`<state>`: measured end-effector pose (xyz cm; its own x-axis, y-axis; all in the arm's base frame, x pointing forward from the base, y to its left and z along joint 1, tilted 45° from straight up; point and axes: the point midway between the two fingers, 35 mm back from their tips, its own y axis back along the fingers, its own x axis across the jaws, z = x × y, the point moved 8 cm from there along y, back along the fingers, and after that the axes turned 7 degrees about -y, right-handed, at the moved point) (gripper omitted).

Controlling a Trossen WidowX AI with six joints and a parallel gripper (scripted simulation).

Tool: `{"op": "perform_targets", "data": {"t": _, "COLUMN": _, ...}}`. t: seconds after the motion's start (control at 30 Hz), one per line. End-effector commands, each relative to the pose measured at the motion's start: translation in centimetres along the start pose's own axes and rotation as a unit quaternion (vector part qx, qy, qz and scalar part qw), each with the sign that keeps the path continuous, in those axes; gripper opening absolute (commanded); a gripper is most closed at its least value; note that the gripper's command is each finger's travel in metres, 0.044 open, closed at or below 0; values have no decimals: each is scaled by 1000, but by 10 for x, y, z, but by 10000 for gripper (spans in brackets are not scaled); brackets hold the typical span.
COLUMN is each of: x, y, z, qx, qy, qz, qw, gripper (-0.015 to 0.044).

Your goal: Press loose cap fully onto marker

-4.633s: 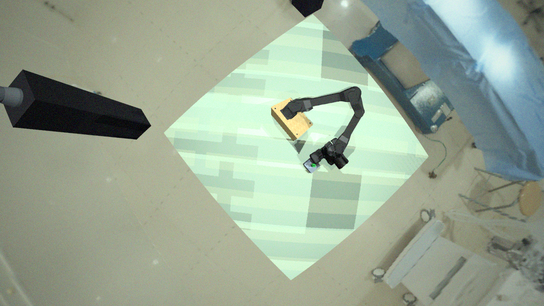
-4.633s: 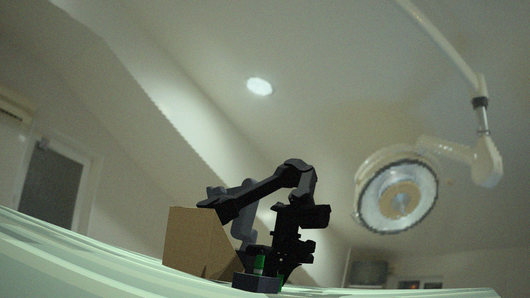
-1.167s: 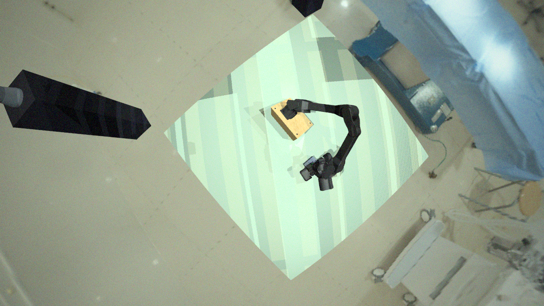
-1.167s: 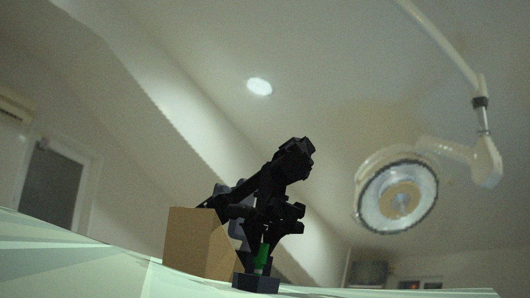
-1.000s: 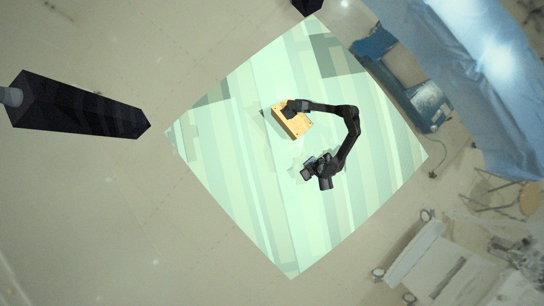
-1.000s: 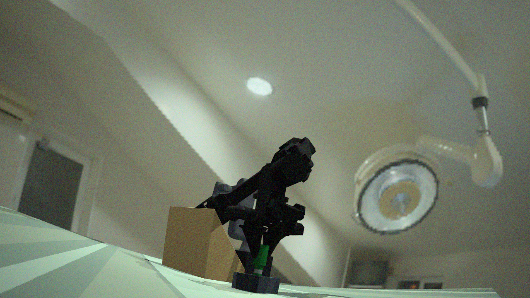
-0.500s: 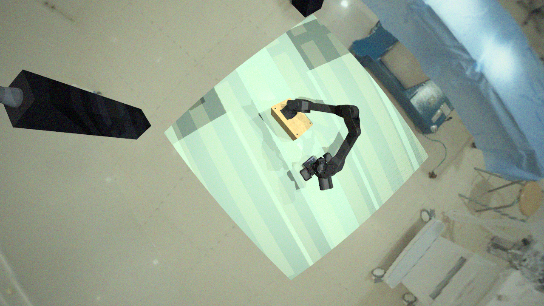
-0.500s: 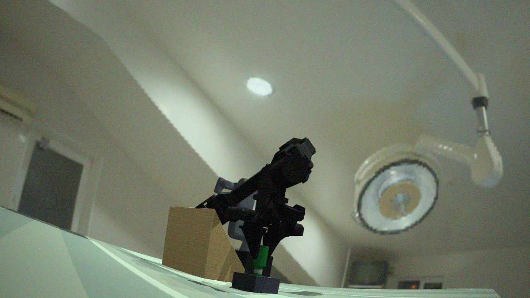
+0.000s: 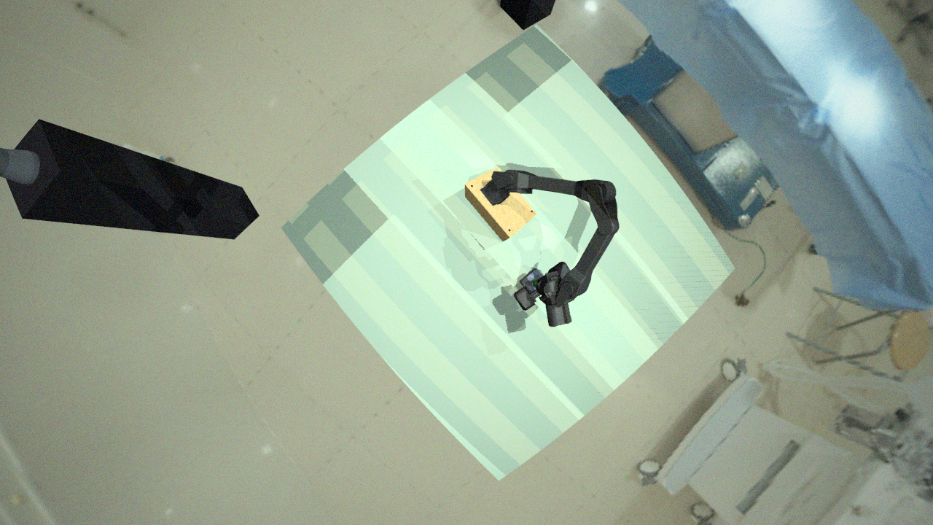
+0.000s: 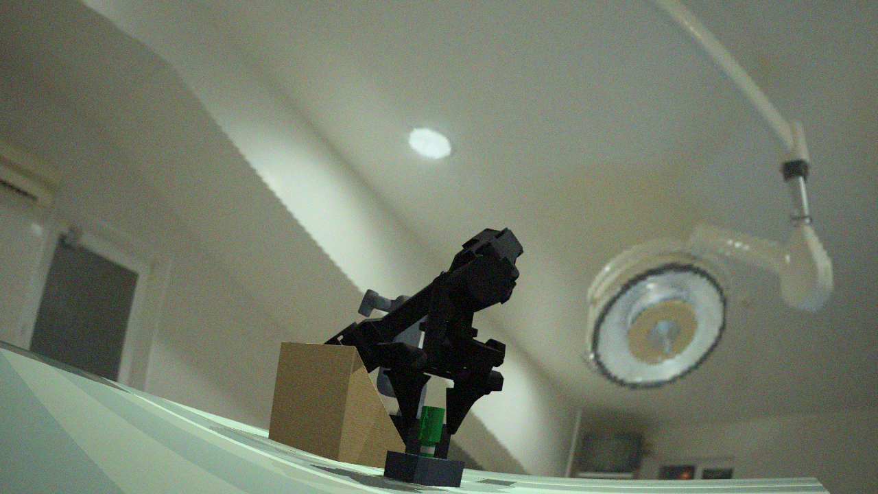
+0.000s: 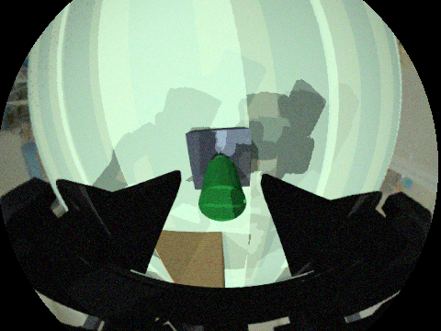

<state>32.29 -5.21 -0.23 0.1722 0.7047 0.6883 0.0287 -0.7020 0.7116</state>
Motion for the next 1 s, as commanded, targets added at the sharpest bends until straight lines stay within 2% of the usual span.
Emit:
{"op": "perform_targets", "data": {"t": 0.0, "x": 0, "y": 0, "z": 0, "qx": 0, "qy": 0, "qz": 0, "qw": 1000, "gripper": 440}}
{"op": "perform_targets", "data": {"t": 0.1, "x": 0, "y": 12, "z": 1, "qx": 0, "qy": 0, "qz": -1, "qw": 1000, "gripper": 440}}
{"op": "perform_targets", "data": {"t": 0.23, "x": -1, "y": 72, "z": 1, "qx": 0, "qy": 0, "qz": -2, "qw": 1000, "gripper": 440}}
{"op": "perform_targets", "data": {"t": 0.43, "x": 0, "y": 75, "z": 0, "qx": 0, "qy": 0, "qz": -2, "qw": 1000, "gripper": 440}}
{"op": "perform_targets", "data": {"t": 0.57, "x": -1, "y": 64, "z": -3, "qx": 0, "qy": 58, "qz": 0, "qw": 998, "gripper": 335}}
{"op": "perform_targets", "data": {"t": 0.97, "x": -1, "y": 64, "z": -3, "qx": 0, "qy": 58, "qz": 0, "qw": 998, "gripper": 20}}
